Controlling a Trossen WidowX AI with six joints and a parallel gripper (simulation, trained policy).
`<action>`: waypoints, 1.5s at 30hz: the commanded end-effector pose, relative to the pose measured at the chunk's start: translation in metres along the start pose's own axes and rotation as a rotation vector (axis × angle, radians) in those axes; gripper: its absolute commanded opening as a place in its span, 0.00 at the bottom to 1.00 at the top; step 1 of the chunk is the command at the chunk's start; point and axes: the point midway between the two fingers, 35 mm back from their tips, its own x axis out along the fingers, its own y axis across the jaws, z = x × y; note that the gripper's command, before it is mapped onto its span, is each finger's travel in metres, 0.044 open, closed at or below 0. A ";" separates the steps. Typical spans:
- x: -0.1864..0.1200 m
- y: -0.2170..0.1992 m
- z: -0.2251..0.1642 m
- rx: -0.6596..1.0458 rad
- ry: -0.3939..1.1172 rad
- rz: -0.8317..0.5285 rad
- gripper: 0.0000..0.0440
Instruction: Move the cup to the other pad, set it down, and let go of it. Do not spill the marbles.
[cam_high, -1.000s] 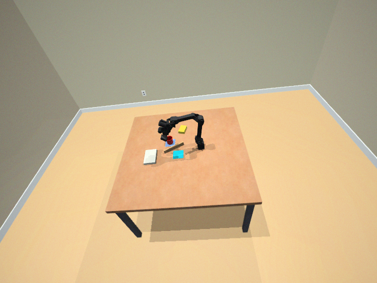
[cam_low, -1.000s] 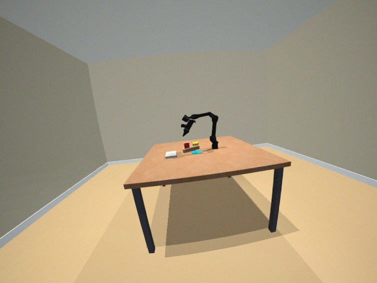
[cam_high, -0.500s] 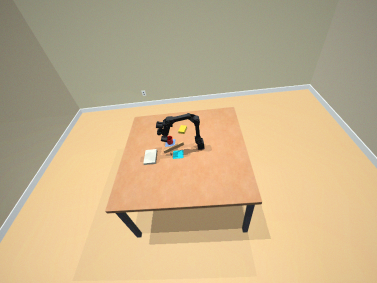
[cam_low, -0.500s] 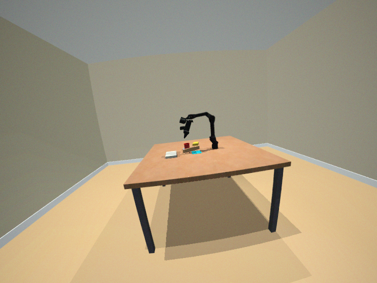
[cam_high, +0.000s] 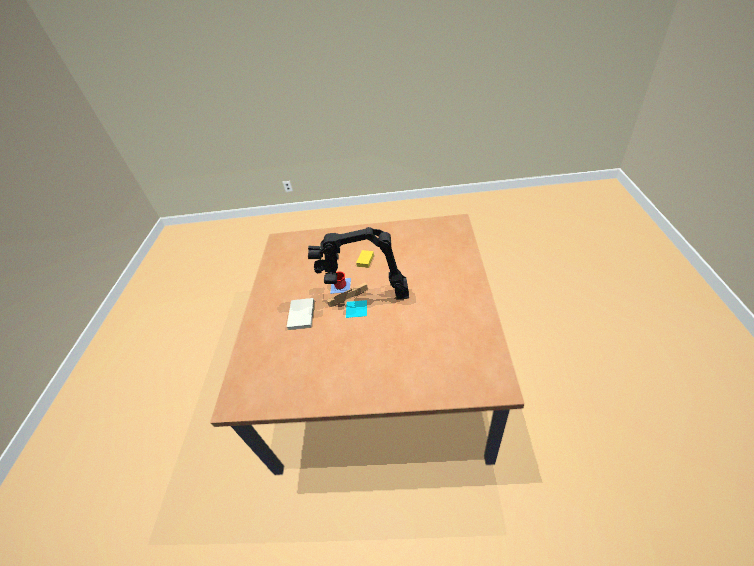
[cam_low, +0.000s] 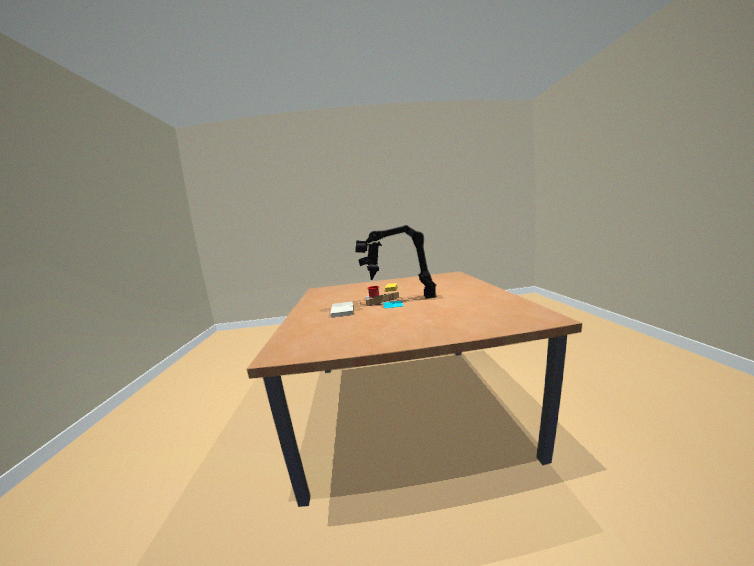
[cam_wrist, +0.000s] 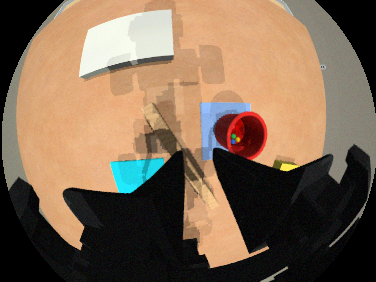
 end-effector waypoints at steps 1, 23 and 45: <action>0.006 -0.009 -0.003 -0.027 0.052 -0.012 0.25; 0.065 -0.049 -0.020 -0.127 0.210 -0.019 0.33; 0.137 -0.059 -0.042 -0.356 0.285 0.056 0.03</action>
